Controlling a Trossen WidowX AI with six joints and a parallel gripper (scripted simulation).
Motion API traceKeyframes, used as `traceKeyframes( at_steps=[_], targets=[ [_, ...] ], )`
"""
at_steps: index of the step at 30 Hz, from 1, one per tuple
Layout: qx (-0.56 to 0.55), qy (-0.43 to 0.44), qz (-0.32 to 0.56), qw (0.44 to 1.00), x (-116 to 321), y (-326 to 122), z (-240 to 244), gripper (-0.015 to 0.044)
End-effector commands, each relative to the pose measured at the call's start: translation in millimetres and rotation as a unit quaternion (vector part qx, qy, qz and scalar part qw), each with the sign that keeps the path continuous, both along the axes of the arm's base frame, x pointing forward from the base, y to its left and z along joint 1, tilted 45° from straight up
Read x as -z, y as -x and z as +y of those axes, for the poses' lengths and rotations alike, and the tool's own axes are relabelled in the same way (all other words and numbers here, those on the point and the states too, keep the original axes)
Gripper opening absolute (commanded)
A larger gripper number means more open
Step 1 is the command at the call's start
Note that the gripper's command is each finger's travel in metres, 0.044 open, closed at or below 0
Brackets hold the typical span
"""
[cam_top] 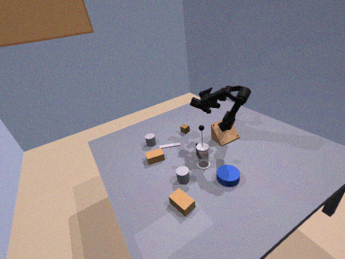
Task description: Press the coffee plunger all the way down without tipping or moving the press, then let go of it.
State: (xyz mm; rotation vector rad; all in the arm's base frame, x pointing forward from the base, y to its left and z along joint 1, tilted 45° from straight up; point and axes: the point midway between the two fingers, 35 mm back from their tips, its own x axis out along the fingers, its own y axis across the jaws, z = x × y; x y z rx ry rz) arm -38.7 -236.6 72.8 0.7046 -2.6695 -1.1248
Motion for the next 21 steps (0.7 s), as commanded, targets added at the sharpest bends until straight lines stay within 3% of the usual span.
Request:
traceKeyframes(
  at_steps=[1,4,11,21],
  targets=[
    [0.003,-0.001,-0.006,1.000,1,0,0,0.0426],
    [0.025,-0.009,-0.060,0.998,10,0,3,0.0440],
    [0.146,-0.042,-0.295,0.943,44,-21,23,0.0440],
    [0.349,-0.101,-0.569,0.738,43,-104,68,0.0440]
  ],
)
